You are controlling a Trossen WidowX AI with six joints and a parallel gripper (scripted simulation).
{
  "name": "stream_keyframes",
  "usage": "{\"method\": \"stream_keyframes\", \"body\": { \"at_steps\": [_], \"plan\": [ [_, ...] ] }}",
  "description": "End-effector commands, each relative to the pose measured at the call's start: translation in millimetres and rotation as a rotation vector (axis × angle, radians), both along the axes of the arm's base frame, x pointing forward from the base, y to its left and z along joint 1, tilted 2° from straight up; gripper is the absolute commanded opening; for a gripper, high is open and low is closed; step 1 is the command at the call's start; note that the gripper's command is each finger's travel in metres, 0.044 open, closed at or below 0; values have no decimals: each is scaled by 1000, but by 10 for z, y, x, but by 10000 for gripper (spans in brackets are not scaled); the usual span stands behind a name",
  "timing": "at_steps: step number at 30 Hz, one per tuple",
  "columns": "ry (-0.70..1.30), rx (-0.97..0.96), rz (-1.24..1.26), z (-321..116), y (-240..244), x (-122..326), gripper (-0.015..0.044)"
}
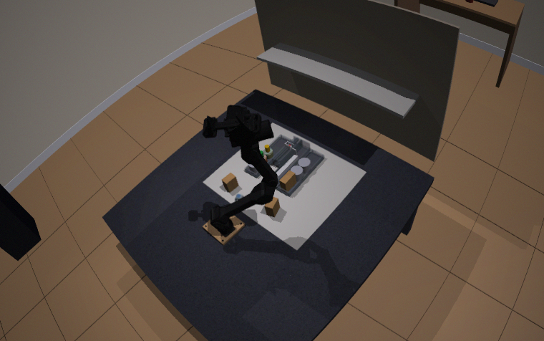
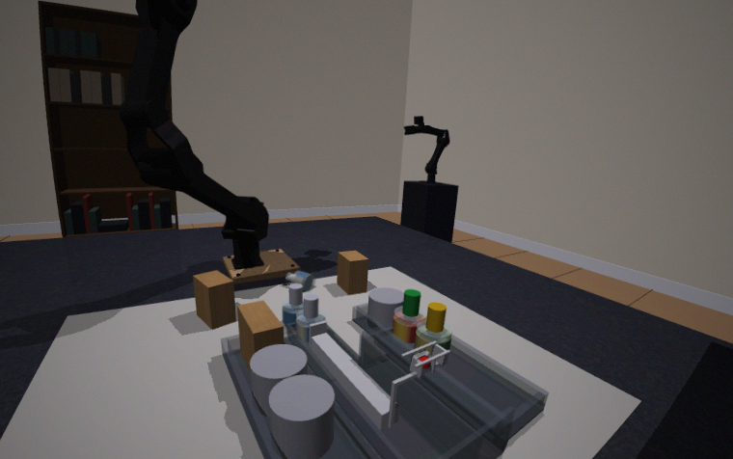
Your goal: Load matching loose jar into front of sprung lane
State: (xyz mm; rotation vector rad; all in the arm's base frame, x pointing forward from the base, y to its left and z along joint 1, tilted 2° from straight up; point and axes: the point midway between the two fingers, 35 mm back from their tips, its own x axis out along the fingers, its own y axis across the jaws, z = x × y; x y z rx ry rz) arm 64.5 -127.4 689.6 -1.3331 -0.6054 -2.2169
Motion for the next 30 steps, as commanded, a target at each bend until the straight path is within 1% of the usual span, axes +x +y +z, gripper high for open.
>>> {"method": "stream_keyframes", "body": {
  "at_steps": [1,4,8,12,15,20,30],
  "plan": [
    [-100,-104,-125,-21,400,-537,440],
    [-168,-180,-244,-90,728,-883,440],
    [-246,-270,-418,-183,1187,-1202,440],
    [-329,-374,-606,-343,1738,-1419,440],
    [-398,-469,-761,-521,2215,-1491,440],
    [-514,-640,-1006,-899,2978,-1388,440],
    [-651,-953,-1339,-1621,3885,-700,440]
  ]
}}
